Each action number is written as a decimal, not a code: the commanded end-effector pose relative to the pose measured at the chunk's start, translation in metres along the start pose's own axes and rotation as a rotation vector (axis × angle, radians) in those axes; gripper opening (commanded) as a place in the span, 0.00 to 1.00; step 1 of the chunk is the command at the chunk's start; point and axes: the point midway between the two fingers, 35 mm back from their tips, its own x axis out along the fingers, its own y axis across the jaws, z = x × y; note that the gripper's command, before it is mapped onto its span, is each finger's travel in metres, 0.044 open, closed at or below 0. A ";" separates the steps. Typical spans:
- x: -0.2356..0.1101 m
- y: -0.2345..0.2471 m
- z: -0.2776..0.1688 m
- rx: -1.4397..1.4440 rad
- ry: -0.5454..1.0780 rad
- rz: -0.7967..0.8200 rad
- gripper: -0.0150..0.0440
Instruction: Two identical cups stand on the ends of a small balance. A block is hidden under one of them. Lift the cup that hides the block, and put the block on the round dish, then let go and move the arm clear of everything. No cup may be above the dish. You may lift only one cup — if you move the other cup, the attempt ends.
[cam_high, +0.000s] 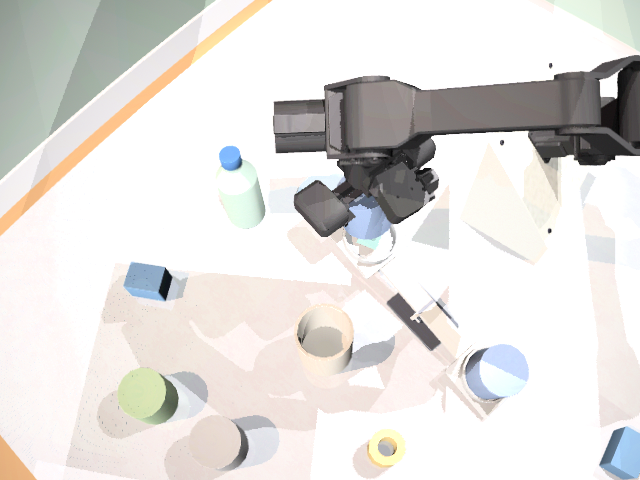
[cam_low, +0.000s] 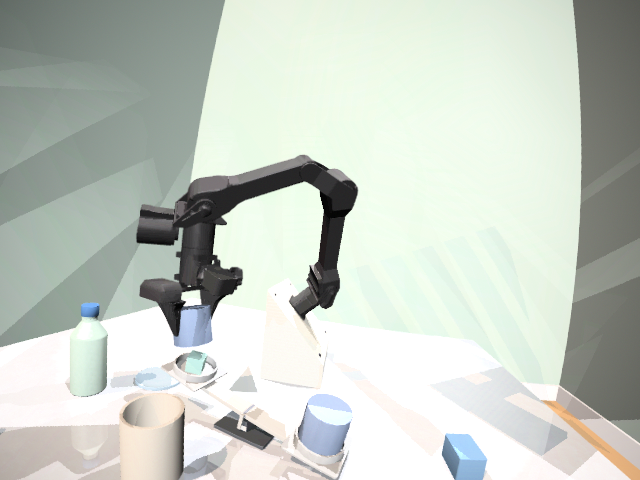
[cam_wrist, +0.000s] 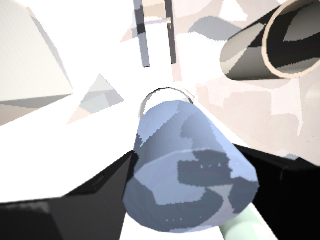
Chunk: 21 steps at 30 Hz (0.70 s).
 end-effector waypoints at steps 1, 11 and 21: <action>-0.009 -0.002 0.000 -0.011 0.010 -0.008 0.25; -0.022 0.001 0.000 -0.011 0.009 -0.007 0.25; -0.025 0.004 0.001 -0.001 -0.002 0.001 0.25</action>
